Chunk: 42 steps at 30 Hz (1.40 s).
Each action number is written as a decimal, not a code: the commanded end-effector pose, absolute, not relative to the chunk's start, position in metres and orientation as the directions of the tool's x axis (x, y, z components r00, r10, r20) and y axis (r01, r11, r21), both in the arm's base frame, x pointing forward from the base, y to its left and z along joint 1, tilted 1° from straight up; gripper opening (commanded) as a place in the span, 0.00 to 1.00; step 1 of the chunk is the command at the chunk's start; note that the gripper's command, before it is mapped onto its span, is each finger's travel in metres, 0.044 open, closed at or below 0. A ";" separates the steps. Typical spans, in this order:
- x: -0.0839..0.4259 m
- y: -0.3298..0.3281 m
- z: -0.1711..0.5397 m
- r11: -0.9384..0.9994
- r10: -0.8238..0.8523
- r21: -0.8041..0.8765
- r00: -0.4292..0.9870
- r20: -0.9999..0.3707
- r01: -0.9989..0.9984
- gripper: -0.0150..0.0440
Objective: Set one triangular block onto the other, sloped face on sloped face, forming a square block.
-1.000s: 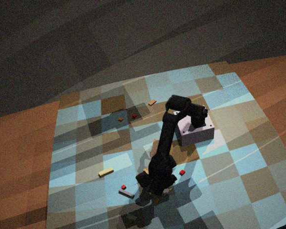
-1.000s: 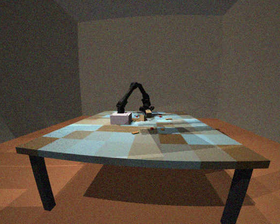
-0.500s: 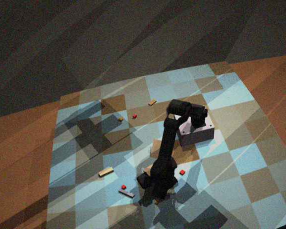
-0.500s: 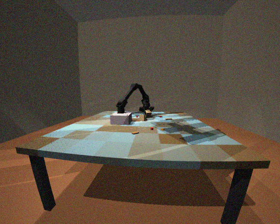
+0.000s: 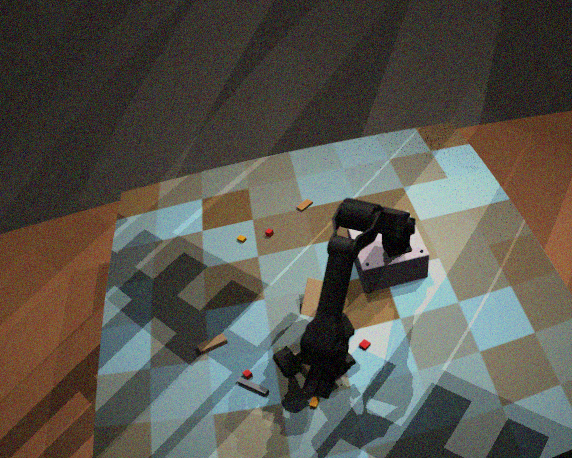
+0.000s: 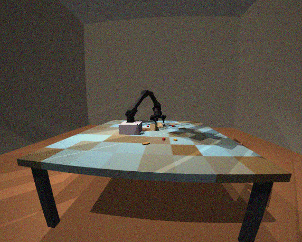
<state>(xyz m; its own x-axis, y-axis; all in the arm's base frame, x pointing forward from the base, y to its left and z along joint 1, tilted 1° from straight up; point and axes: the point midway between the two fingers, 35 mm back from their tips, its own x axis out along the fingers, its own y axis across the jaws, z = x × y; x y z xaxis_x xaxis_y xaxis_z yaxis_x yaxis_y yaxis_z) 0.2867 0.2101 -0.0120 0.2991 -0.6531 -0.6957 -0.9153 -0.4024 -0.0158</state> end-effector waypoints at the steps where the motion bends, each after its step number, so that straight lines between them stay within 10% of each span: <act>1: 0.288 0.212 0.007 -0.405 -0.652 -0.014 0.299 -0.697 -0.914 1.00; 11: 0.287 0.214 0.086 -0.403 -0.636 -0.041 0.313 -0.705 -0.914 1.00; 20: 0.243 0.304 0.028 -0.422 -0.610 -0.054 0.328 -0.722 -0.905 1.00; 42: 0.274 0.244 -0.041 -0.401 -0.632 -0.026 0.298 -0.715 -0.916 1.00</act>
<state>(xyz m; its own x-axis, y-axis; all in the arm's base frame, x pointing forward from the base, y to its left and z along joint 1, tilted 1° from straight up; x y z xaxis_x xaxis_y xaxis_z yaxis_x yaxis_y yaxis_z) 0.2703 0.2553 -0.0312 0.2995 -0.6286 -0.7178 -0.9165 -0.3986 -0.0333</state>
